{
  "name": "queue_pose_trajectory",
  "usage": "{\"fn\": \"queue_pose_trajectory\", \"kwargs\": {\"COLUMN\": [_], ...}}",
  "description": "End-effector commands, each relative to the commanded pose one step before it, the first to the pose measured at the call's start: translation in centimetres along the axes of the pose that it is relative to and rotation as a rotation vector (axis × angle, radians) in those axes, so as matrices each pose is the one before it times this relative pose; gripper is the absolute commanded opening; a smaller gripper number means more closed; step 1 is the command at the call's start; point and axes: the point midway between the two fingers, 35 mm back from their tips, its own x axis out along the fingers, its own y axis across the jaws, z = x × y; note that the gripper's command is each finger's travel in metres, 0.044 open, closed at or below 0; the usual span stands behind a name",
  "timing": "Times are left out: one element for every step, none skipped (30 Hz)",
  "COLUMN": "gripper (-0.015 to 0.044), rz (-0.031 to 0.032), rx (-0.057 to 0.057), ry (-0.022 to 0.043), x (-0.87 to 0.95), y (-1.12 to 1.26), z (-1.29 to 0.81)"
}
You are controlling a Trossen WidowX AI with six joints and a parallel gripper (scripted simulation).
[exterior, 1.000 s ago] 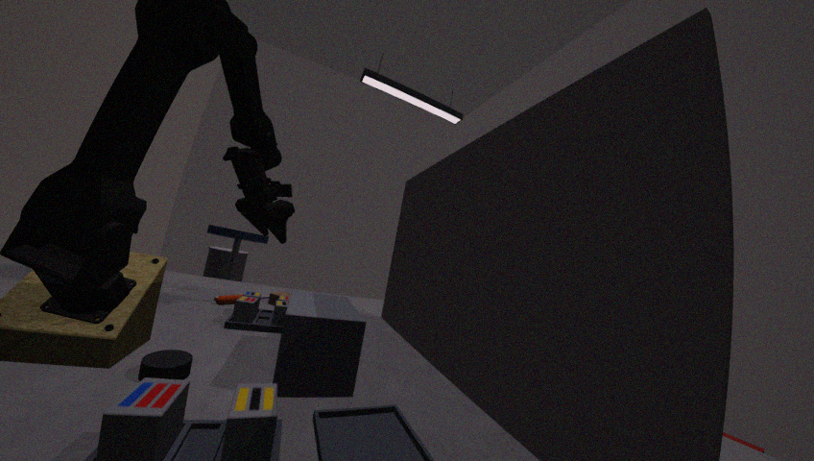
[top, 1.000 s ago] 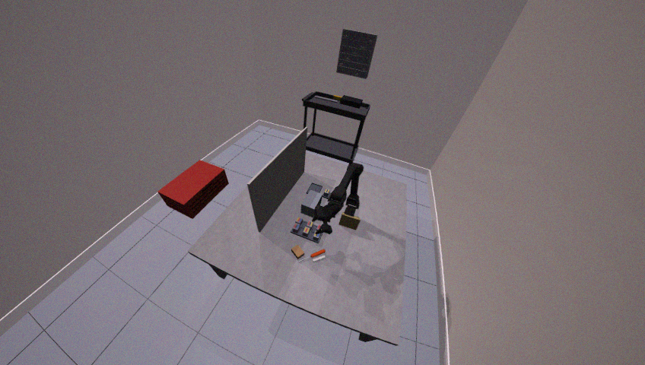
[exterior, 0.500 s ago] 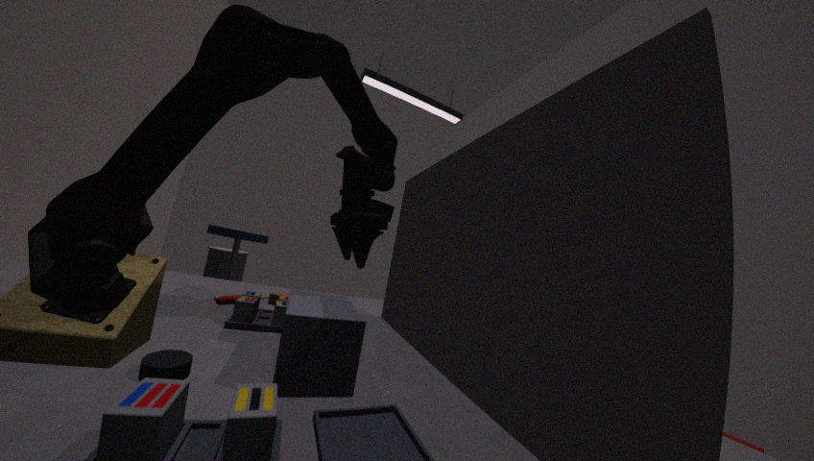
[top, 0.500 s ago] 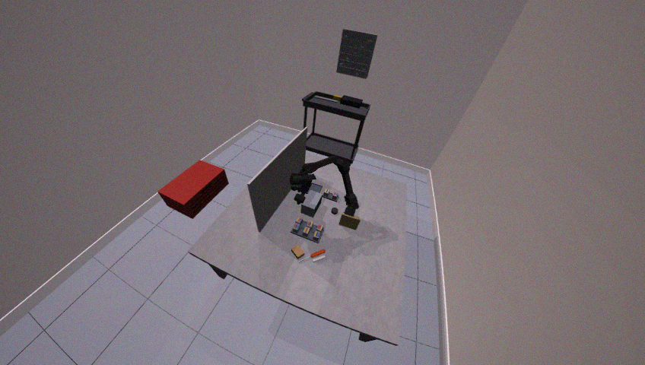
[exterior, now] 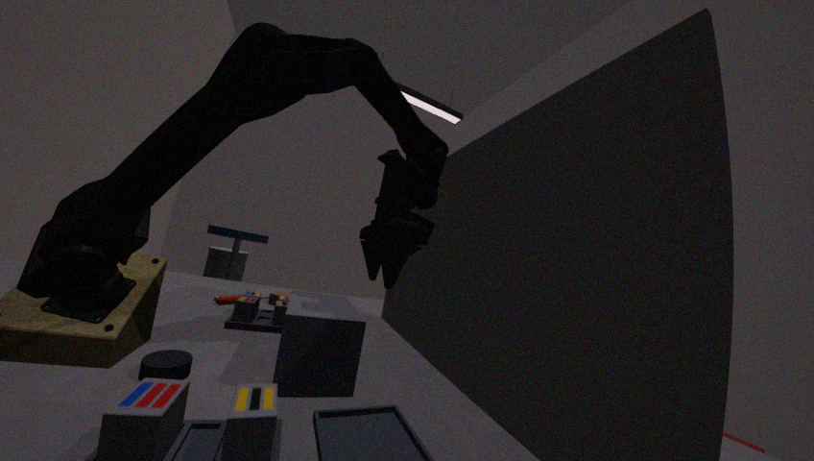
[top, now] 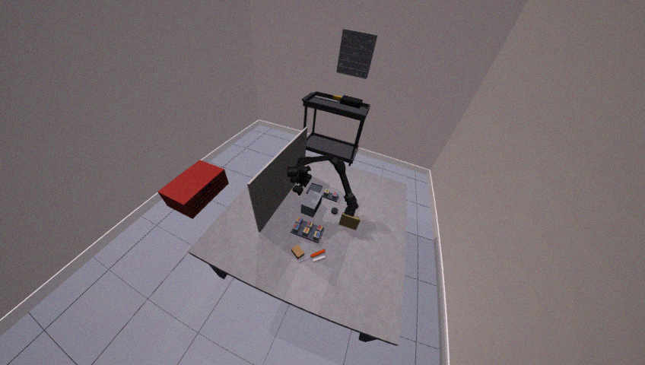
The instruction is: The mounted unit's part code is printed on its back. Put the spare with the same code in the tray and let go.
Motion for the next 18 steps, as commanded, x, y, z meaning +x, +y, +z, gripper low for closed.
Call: {"fn": "queue_pose_trajectory", "kwargs": {"gripper": [0.0440, 0.0440, 0.0440, 0.0440, 0.0440, 0.0440, 0.0440, 0.0440, 0.0440, 0.0440, 0.0440, 0.0440, 0.0440, 0.0440, 0.0440, 0.0440, 0.0440, 0.0440], "rz": [-0.00619, 0.00000, 0.00000, 0.00000, 0.00000, 0.00095, 0.00271, 0.00407, 0.00430, 0.00348, 0.00271, 0.00182, 0.00105, 0.00084, 0.00059, 0.00035, 0.00018, 0.00006], "rx": [0.0008, 0.0000, 0.0000, 0.0000, 0.0000, -0.0209, -0.0625, -0.1042, -0.1292, -0.1293, -0.1292, -0.1151, -0.0885, -0.0955, -0.0985, -0.0982, -0.0962, -0.0935], "ry": [0.00357, 0.00000, 0.00000, 0.00000, 0.00000, -0.00019, -0.00062, -0.00118, -0.00161, -0.00162, -0.00149, -0.00111, -0.00066, -0.00048, -0.00020, 0.00014, 0.00049, 0.00084], "x": [0.154, 0.000, 0.000, 0.000, 0.000, -0.028, -0.080, -0.121, -0.125, -0.096, -0.065, -0.031, -0.006, 0.012, 0.032, 0.053, 0.073, 0.091], "y": [-0.083, 0.000, 0.000, 0.000, 0.000, 0.293, 0.880, 1.470, 1.826, 1.817, 1.791, 1.561, 1.165, 1.228, 1.225, 1.174, 1.099, 1.013], "z": [0.049, 0.000, 0.000, 0.000, 0.000, -0.001, 0.001, 0.049, 0.173, 0.324, 0.475, 0.560, 0.525, 0.638, 0.736, 0.812, 0.870, 0.913]}}
